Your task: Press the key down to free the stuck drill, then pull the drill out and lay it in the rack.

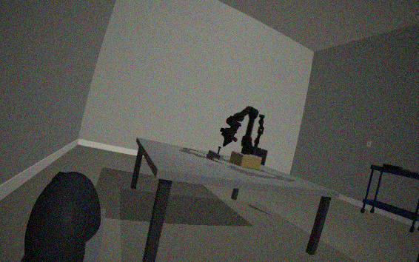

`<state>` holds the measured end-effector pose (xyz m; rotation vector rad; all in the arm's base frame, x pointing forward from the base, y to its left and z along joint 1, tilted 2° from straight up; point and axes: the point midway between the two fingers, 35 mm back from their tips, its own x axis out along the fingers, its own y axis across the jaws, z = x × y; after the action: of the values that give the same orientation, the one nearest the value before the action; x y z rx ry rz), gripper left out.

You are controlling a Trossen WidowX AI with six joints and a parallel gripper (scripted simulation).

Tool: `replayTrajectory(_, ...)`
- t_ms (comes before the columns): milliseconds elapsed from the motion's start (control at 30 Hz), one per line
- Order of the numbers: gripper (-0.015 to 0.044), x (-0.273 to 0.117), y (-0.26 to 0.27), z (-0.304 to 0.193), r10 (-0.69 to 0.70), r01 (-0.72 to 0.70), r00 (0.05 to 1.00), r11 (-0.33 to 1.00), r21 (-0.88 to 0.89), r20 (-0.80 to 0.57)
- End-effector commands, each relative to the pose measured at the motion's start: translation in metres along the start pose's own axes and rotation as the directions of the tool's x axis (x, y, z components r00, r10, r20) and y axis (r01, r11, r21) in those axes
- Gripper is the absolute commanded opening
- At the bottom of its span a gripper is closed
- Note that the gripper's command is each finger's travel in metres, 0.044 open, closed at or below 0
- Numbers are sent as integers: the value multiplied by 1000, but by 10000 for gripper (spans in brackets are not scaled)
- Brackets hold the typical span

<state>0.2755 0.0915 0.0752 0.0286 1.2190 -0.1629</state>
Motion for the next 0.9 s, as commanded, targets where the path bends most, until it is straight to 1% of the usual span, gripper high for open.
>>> replayTrajectory(0,0,6,-62,11,56,-103,958,982,-157,-280)
replayTrajectory(400,0,6,-66,11,65,-117,953,980,-162,-296)
replayTrajectory(433,0,7,-66,8,54,-102,955,983,-151,-291)
replayTrajectory(867,0,20,-65,6,65,-117,953,980,-162,-296)
